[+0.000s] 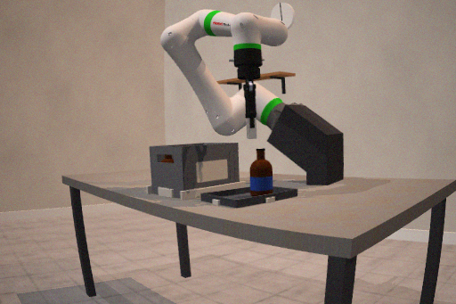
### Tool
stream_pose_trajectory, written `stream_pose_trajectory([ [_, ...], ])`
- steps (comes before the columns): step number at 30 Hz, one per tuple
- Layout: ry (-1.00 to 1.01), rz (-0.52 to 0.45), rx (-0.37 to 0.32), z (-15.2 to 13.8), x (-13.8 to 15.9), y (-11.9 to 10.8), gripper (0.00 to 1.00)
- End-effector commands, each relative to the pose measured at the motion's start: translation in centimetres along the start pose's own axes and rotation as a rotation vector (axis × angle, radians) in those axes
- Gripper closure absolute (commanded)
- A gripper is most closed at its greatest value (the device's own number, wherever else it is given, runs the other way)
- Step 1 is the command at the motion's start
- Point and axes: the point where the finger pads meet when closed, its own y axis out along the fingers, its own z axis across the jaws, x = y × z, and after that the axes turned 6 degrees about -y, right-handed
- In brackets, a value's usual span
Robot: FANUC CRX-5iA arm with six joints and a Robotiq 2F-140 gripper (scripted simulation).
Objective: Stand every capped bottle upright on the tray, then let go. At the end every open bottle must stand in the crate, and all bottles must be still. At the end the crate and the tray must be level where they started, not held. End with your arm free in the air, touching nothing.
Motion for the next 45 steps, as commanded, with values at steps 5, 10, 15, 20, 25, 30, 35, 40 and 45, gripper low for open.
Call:
stream_pose_trajectory([
  [5,0.000,0.000,0.001,-0.6,1.7,-0.1,0.62],
  [10,0.000,0.000,0.000,-1.4,2.7,-0.2,0.62],
  [15,0.000,0.000,0.000,-2.3,4.1,-0.3,0.62],
  [20,0.000,0.000,0.001,-3.3,5.4,-0.4,0.62],
  [25,0.000,0.000,0.000,-4.0,6.1,-0.4,0.62],
  [30,0.000,0.000,0.000,-5.2,7.2,-0.4,0.62],
  [35,0.000,0.000,0.000,-6.4,8.3,-0.4,0.62],
  [40,0.000,0.000,0.001,-7.2,9.0,-0.5,0.62],
  [45,0.000,0.000,0.000,-8.4,10.0,-0.4,0.62],
])
